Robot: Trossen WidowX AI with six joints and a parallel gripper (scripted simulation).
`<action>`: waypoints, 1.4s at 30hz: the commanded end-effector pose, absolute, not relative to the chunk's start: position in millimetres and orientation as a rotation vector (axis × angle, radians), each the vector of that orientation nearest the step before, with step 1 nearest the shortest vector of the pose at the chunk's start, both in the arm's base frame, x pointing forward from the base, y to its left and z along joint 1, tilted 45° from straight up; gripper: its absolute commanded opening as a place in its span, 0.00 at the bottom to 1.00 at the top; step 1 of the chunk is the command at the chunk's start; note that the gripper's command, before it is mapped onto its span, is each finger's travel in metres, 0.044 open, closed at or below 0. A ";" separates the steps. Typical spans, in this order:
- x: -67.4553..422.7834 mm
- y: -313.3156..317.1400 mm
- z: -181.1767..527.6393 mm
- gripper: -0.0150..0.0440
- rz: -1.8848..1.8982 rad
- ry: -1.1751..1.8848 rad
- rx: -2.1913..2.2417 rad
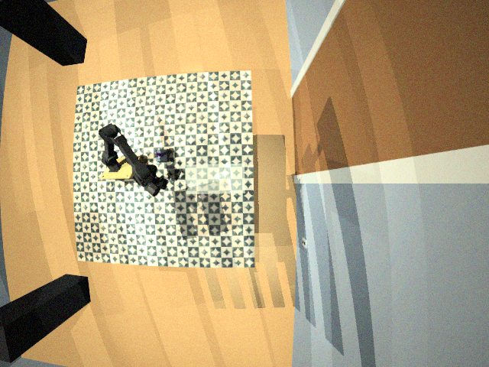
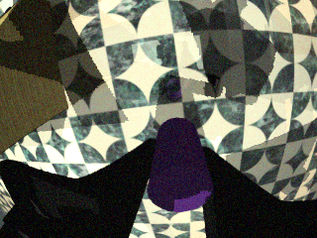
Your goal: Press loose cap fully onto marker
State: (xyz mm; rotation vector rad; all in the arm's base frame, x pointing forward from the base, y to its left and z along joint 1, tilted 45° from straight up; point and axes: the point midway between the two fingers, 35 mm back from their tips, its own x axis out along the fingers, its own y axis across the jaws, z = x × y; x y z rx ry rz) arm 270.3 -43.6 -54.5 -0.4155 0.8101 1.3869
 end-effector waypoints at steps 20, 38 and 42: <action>284.2 -5.1 27.8 0.25 1.378 0.807 -0.422; 275.0 29.9 86.3 0.25 1.384 0.801 -0.415; 272.5 34.8 94.1 0.25 1.386 0.799 -0.414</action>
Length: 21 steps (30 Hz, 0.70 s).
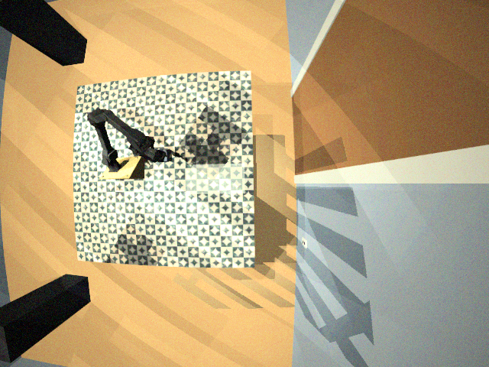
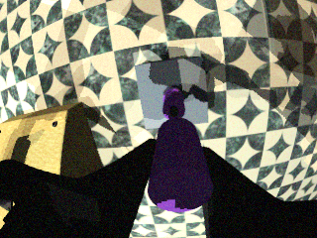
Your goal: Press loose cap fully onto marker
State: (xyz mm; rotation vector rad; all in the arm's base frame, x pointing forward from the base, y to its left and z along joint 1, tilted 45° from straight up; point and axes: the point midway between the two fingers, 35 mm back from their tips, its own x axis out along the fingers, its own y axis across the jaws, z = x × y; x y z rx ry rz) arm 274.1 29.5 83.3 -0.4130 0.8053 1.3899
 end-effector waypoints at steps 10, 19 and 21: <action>272.4 39.2 89.4 0.25 1.386 0.799 -0.414; 273.2 47.2 80.8 0.25 1.385 0.800 -0.415; 273.4 49.5 78.5 0.25 1.385 0.800 -0.415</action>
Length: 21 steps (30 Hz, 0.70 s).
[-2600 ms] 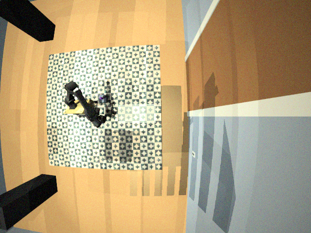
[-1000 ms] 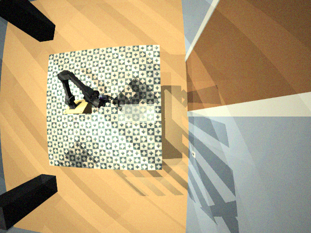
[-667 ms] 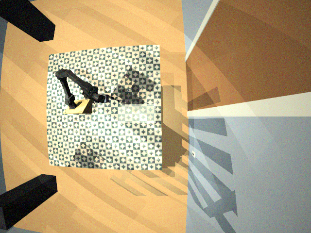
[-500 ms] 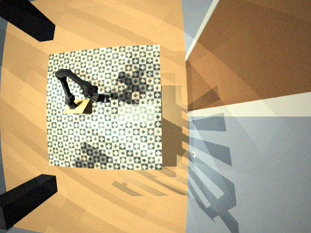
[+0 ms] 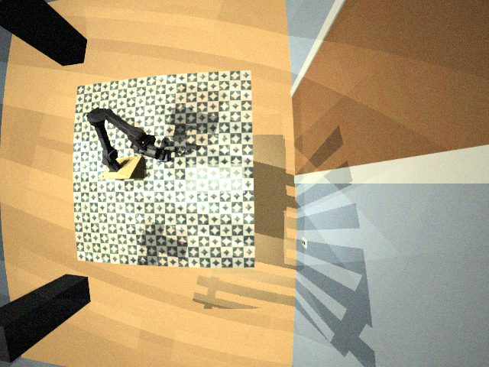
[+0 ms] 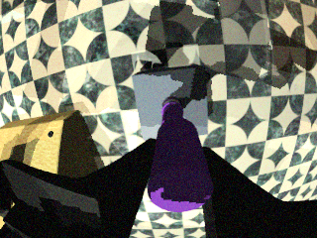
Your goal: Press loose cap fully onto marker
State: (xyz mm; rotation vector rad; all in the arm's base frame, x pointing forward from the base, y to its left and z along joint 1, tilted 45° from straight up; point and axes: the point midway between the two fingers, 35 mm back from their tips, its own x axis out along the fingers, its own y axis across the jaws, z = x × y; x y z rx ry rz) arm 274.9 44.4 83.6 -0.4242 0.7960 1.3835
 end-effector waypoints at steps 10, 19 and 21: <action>273.5 60.9 67.1 0.25 1.385 0.800 -0.415; 272.6 70.9 56.7 0.25 1.385 0.799 -0.414; 272.2 73.0 54.4 0.25 1.385 0.798 -0.414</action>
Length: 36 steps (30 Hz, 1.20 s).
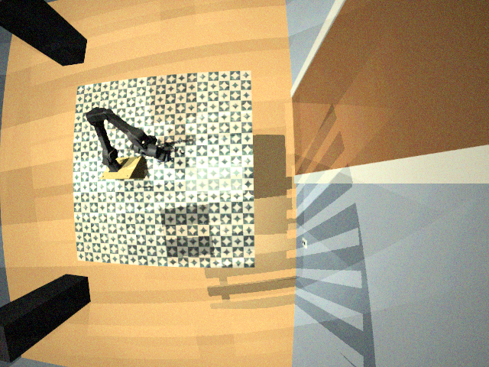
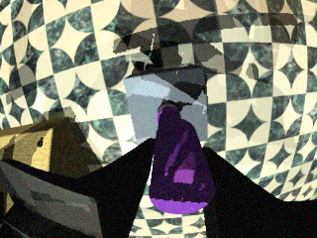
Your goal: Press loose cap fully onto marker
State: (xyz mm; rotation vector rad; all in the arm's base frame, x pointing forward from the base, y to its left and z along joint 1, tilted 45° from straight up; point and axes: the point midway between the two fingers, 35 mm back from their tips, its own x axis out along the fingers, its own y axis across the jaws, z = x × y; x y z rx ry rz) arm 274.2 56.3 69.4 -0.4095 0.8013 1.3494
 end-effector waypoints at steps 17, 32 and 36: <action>271.3 91.3 36.5 0.25 1.386 0.797 -0.412; 270.7 111.5 27.2 0.25 1.387 0.796 -0.411; 270.5 111.6 26.5 0.25 1.387 0.796 -0.411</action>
